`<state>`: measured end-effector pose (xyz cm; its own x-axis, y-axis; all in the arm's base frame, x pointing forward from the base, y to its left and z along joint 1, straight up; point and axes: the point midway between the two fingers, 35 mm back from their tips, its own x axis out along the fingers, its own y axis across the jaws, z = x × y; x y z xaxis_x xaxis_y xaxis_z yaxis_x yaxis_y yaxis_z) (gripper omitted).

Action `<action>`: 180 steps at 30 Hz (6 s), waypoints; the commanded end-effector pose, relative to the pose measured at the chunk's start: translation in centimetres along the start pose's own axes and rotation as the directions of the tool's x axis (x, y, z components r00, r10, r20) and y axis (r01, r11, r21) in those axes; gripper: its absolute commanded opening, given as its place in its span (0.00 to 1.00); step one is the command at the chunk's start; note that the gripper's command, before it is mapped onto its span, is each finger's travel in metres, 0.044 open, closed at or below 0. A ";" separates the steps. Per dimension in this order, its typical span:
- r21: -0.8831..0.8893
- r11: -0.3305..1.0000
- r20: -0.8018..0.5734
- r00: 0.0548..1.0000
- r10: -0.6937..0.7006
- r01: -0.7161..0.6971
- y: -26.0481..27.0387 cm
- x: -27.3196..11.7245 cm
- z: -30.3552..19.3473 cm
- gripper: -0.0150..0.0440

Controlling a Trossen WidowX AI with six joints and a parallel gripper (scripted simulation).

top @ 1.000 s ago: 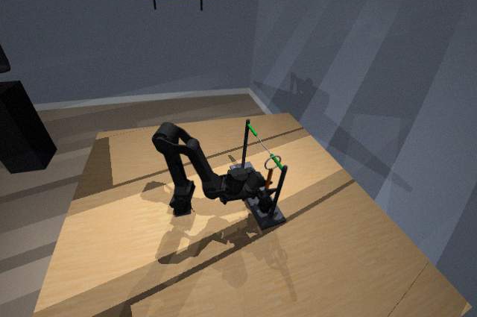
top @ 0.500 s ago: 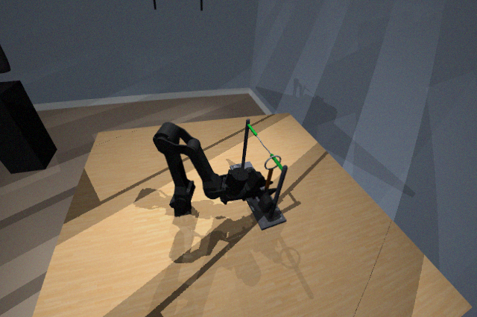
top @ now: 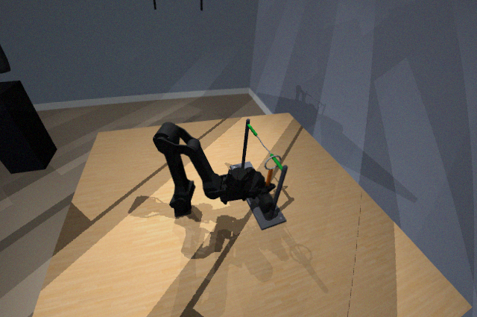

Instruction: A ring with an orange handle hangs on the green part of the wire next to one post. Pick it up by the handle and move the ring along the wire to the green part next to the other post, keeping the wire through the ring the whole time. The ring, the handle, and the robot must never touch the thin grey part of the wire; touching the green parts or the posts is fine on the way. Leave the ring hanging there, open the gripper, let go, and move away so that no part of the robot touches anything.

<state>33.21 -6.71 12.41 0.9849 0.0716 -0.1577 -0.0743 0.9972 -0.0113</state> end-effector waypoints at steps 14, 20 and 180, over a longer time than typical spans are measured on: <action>0.000 1.000 0.000 1.000 -0.001 0.001 -0.1 -0.1 0.7 0.00; 0.000 1.000 0.001 1.000 -0.003 0.003 -0.3 -0.3 1.8 0.00; 0.016 1.000 -0.009 1.000 0.008 -0.007 13.4 -0.2 2.3 0.00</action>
<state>32.38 6.31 14.59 0.9827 0.0810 -0.1663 -0.0796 0.9967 0.0148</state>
